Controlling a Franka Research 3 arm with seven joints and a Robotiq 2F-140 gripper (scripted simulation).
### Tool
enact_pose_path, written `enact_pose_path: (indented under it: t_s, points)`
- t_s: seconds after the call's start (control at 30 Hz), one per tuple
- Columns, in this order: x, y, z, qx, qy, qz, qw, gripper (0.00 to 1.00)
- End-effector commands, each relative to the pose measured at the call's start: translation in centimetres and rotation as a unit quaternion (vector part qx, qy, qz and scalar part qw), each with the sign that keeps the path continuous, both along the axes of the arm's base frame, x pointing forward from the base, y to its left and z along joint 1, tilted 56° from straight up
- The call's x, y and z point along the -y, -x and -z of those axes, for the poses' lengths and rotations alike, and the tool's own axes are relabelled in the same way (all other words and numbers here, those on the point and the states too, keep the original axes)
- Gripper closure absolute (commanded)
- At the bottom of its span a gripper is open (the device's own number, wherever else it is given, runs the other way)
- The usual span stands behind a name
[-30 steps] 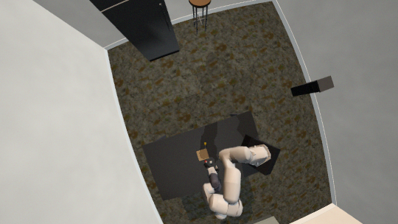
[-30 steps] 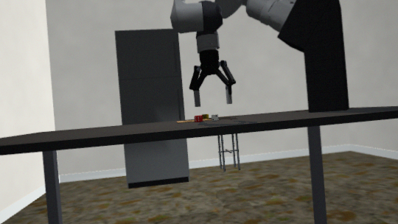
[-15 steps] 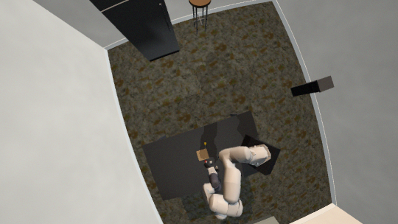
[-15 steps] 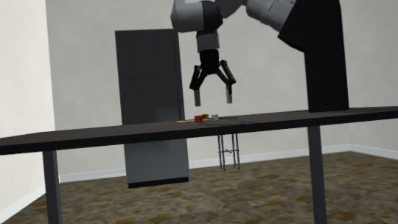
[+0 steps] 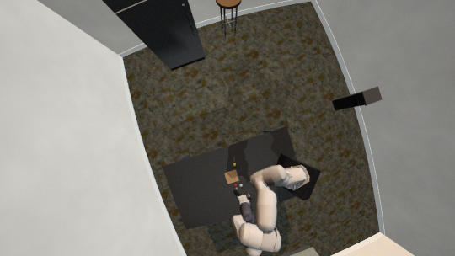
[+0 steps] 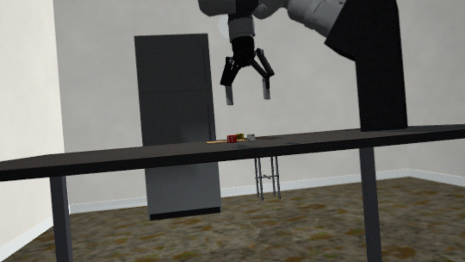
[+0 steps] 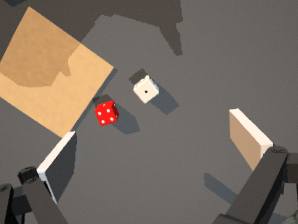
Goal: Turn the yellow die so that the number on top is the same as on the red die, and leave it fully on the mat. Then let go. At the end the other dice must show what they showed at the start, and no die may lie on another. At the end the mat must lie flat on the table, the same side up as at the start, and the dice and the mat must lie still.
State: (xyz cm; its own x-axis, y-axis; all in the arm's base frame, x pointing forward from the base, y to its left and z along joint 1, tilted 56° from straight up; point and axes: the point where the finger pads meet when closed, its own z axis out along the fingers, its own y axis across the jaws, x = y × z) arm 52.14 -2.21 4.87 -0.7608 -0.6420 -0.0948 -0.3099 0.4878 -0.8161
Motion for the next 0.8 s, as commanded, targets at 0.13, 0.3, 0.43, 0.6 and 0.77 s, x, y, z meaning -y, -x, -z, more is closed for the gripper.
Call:
enact_pose_path:
  t_s: [0.13, 0.3, 0.43, 0.6, 0.77]
  points:
    - [-0.8, 1.5, -1.7, -0.001, 0.009, 0.006, 1.0, 0.0]
    - [-0.8, 1.5, -1.7, -0.001, 0.009, 0.006, 1.0, 0.0]
    - [-0.8, 1.5, -1.7, -0.001, 0.009, 0.006, 1.0, 0.0]
    - [3.3, 1.2, -4.5, -0.006, 0.031, -0.008, 0.999, 0.0]
    - [12.7, 3.6, -10.8, -0.028, 0.068, -0.031, 0.997, 0.0]
